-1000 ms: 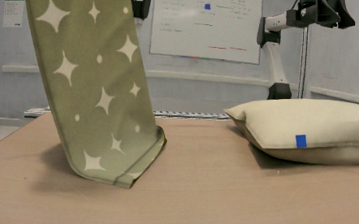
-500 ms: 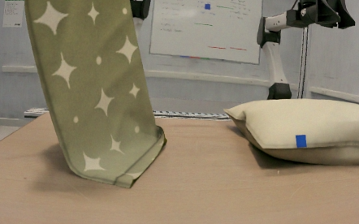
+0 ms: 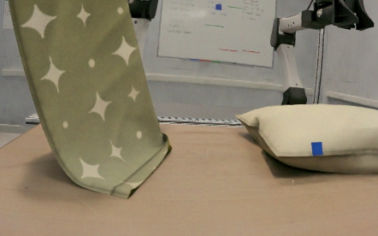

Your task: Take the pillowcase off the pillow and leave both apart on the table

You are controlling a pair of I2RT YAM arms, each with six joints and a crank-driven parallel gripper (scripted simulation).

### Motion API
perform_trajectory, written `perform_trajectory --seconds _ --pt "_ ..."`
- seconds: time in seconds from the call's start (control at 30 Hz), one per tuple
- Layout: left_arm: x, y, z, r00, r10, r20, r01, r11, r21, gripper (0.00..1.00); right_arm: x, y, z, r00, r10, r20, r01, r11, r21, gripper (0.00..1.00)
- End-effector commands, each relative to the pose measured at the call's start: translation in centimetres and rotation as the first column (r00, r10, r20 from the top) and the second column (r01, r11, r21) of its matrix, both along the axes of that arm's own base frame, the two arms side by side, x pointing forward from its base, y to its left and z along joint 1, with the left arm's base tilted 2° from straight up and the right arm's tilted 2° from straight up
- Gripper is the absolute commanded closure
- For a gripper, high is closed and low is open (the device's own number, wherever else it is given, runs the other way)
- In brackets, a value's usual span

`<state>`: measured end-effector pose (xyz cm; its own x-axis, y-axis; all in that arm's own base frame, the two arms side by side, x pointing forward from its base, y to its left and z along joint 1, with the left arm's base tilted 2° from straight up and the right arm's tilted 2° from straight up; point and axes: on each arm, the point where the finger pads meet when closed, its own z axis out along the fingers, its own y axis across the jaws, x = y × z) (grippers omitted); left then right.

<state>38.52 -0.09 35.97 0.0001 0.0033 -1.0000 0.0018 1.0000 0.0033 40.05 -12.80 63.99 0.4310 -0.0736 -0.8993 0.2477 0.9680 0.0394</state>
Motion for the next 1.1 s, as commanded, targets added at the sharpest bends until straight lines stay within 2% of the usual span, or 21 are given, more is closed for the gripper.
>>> perform_trajectory --seconds 0.0,0.57,0.6,0.63,0.87,1.07 --pt "-0.4 0.0 1.6 1.000 -0.002 0.032 0.002 1.000 -0.011 0.37 -1.6 -0.3 2.6 0.997 -0.025 0.073 0.027 0.999 -0.027 0.99" --pt "-0.4 0.0 1.6 0.999 -0.002 0.032 0.002 1.000 -0.011 0.37 -3.1 0.5 3.9 0.994 -0.020 0.107 0.024 0.999 -0.038 0.99" --pt "-0.4 0.0 1.6 0.999 -0.002 0.032 0.002 1.000 -0.011 0.37 -4.0 0.6 4.4 0.992 -0.024 0.122 0.029 0.999 -0.043 0.99" --pt "-0.4 0.0 1.6 0.999 -0.002 0.032 0.002 1.000 -0.011 0.37 -2.3 -0.1 1.9 0.997 -0.026 0.069 0.028 0.999 -0.024 0.99" --pt "-0.4 0.0 1.6 0.999 -0.002 0.032 0.002 1.000 -0.011 0.37 -3.3 0.2 1.4 0.994 -0.025 0.104 0.028 0.999 -0.029 0.99" --pt "-0.4 0.0 1.6 0.999 -0.002 0.032 0.002 1.000 -0.011 0.37 -4.0 0.4 -0.6 0.994 -0.020 0.104 0.023 0.999 -0.031 0.99"
